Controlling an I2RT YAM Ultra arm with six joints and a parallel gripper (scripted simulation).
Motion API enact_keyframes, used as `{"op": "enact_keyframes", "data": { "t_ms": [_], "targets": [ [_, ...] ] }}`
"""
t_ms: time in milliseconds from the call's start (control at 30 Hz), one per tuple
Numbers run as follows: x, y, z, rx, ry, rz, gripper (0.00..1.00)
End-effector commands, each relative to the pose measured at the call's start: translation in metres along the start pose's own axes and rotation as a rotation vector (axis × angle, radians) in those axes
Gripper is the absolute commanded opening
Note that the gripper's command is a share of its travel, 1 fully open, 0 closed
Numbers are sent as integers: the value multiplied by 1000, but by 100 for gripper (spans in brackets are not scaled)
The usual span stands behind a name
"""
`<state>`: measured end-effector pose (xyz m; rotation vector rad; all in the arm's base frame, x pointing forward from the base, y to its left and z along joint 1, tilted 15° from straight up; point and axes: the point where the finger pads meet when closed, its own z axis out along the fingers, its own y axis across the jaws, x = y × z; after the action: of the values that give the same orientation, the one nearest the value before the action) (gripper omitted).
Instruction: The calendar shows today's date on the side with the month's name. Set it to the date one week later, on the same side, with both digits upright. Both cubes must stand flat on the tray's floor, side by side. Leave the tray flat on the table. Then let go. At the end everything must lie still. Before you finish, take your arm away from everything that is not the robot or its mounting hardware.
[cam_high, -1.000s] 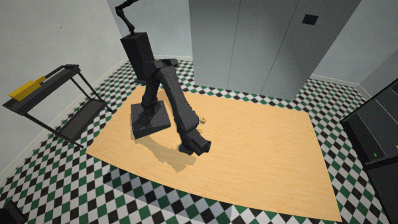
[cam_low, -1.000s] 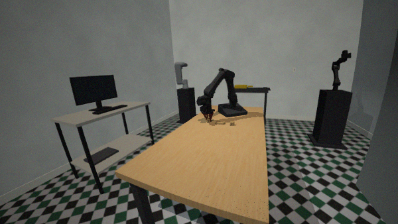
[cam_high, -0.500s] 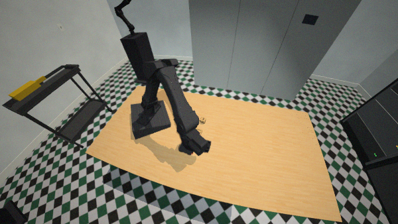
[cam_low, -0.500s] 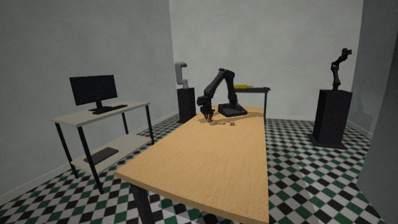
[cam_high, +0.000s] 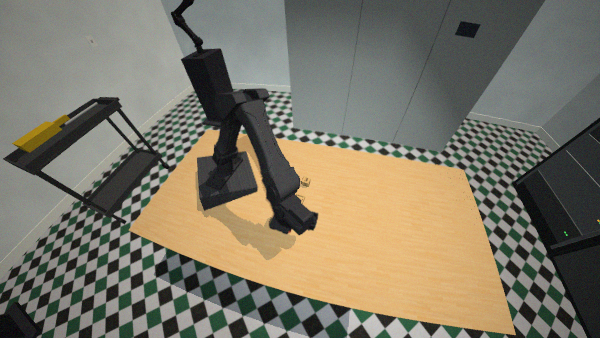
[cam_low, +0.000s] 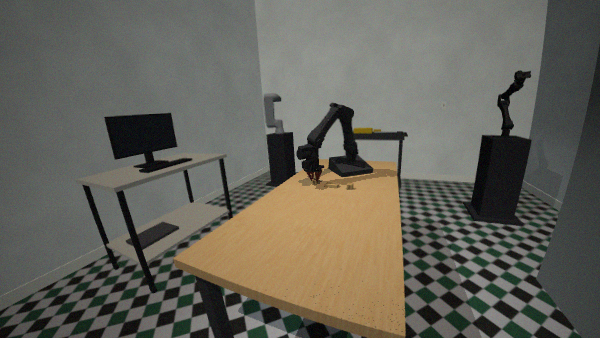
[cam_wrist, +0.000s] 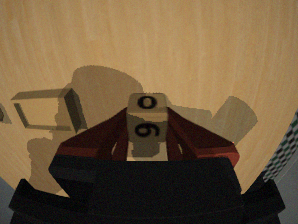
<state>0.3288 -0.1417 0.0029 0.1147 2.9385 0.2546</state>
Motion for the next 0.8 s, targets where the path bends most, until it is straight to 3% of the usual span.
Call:
{"op": "enact_keyframes", "data": {
  "t_ms": [0, 767],
  "targets": [
    [-3, -1, -4, 6, -15, -2, 26],
    [-3, -1, -2, 6, -15, -2, 26]
  ]
}}
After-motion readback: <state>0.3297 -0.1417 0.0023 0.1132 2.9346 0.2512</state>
